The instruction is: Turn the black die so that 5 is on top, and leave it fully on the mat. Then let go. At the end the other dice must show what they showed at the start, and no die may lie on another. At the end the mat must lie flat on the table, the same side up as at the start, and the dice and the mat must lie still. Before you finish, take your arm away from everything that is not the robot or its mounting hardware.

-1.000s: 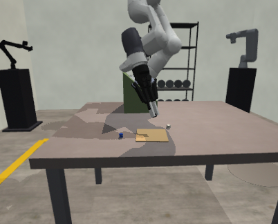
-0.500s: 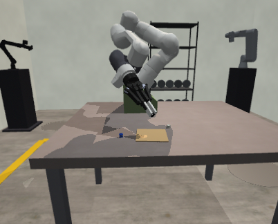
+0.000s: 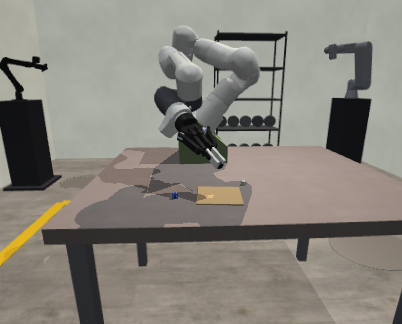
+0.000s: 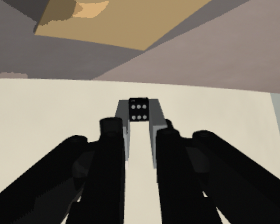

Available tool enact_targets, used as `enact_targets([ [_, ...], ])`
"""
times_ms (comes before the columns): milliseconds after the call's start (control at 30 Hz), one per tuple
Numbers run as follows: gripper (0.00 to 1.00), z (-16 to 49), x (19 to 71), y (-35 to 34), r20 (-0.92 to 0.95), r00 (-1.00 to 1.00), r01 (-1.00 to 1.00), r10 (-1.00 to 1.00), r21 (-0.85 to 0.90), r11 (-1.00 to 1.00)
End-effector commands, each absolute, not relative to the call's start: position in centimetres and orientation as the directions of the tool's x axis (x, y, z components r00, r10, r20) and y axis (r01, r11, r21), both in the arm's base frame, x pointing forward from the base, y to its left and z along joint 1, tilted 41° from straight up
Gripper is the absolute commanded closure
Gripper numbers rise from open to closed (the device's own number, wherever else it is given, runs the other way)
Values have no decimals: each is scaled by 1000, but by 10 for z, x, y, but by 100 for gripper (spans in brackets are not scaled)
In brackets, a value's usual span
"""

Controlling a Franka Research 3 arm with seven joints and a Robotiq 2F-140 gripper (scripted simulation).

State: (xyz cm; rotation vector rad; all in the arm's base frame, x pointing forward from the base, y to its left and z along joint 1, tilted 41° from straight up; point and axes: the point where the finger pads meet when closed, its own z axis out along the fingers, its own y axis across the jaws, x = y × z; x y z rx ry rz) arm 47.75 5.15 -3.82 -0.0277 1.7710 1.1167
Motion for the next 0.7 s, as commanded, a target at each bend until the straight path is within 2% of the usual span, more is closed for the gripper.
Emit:
enact_targets([
  [0,93,-35,478,53,-830,-416,-549,372,555,625],
  [667,93,-74,477,87,-830,-416,-549,372,555,625],
])
